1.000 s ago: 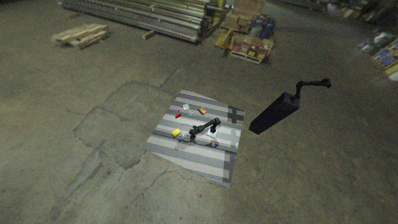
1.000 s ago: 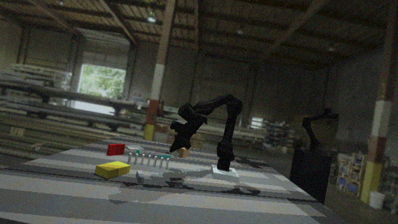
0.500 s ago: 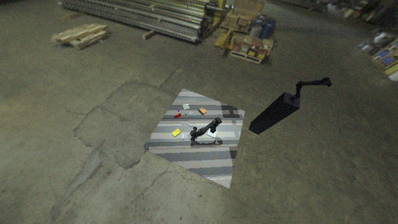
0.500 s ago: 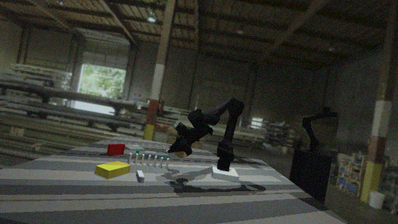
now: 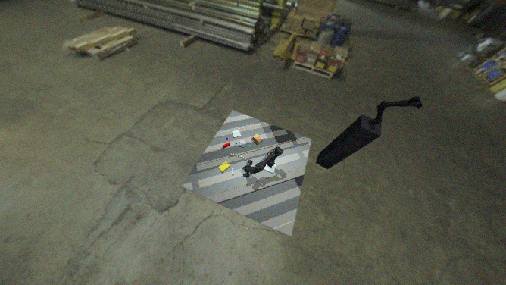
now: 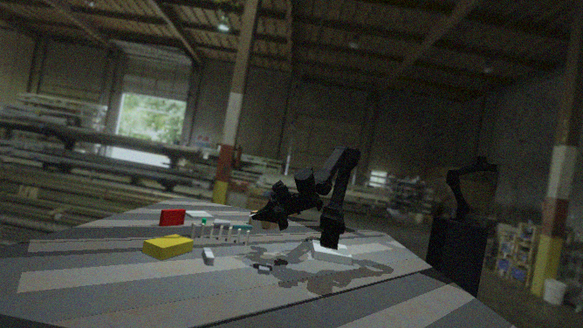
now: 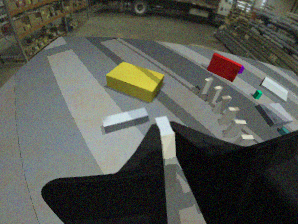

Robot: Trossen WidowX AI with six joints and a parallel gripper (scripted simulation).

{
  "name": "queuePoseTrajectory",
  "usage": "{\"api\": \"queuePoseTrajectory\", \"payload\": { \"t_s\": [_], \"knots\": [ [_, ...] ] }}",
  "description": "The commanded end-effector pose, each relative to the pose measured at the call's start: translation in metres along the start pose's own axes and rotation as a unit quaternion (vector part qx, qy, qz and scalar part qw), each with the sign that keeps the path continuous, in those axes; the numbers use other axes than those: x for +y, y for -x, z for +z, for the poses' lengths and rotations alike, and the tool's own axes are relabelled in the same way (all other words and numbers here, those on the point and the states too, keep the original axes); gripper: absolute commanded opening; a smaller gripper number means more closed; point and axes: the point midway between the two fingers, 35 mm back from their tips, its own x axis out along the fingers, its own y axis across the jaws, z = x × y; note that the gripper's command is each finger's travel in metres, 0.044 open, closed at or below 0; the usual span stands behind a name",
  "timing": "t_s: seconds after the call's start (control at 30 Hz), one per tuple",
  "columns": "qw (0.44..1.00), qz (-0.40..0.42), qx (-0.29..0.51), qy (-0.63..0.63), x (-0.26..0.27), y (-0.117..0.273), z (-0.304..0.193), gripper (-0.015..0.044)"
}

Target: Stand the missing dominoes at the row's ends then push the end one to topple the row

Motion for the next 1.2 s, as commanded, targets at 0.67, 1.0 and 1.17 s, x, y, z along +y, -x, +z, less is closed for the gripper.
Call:
{"api": "queuePoseTrajectory", "payload": {
  "t_s": [0.67, 1.0, 1.17],
  "knots": [
    [0.984, -0.039, -0.157, -0.071, -0.032, 0.045, -0.021, 0.0022],
    [0.977, -0.051, -0.182, -0.099, -0.044, 0.057, -0.027, 0.0022],
    [0.977, -0.051, -0.182, -0.099, -0.044, 0.057, -0.027, 0.0022]
  ]
}}
